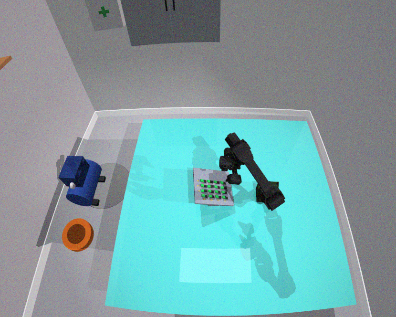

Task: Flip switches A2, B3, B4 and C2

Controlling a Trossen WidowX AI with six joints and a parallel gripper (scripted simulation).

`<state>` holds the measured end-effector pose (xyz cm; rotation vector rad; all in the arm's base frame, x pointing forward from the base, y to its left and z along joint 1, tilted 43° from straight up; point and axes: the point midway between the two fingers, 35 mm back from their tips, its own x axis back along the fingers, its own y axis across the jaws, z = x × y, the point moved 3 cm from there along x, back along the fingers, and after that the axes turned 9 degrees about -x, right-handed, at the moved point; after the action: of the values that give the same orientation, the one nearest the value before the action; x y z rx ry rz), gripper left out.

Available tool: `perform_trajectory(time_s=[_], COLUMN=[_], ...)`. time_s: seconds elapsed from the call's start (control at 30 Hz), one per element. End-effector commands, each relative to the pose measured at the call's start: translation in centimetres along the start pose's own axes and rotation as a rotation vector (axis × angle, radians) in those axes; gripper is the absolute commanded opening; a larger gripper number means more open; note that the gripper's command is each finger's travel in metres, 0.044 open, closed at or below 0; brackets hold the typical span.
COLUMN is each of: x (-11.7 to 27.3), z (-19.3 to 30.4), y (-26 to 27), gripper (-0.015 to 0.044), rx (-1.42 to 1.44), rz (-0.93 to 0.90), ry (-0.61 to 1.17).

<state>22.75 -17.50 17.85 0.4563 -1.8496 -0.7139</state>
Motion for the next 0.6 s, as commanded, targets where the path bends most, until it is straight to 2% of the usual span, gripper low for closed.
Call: perform_trajectory(time_s=[0.0, 0.23, 0.47, 0.57], x=[-0.2, -8.4, -10.1, -12.6], z=[-0.1, -4.5, -4.8, -4.6], y=[0.0, 2.3, 2.7, 2.9], gripper=[0.0374, 0.0190, 0.0006, 0.0000], rx=[-0.001, -0.019, -0.021, -0.021], rz=[-0.001, -0.052, -0.060, -0.065], ry=[0.001, 0.029, 0.028, 0.008])
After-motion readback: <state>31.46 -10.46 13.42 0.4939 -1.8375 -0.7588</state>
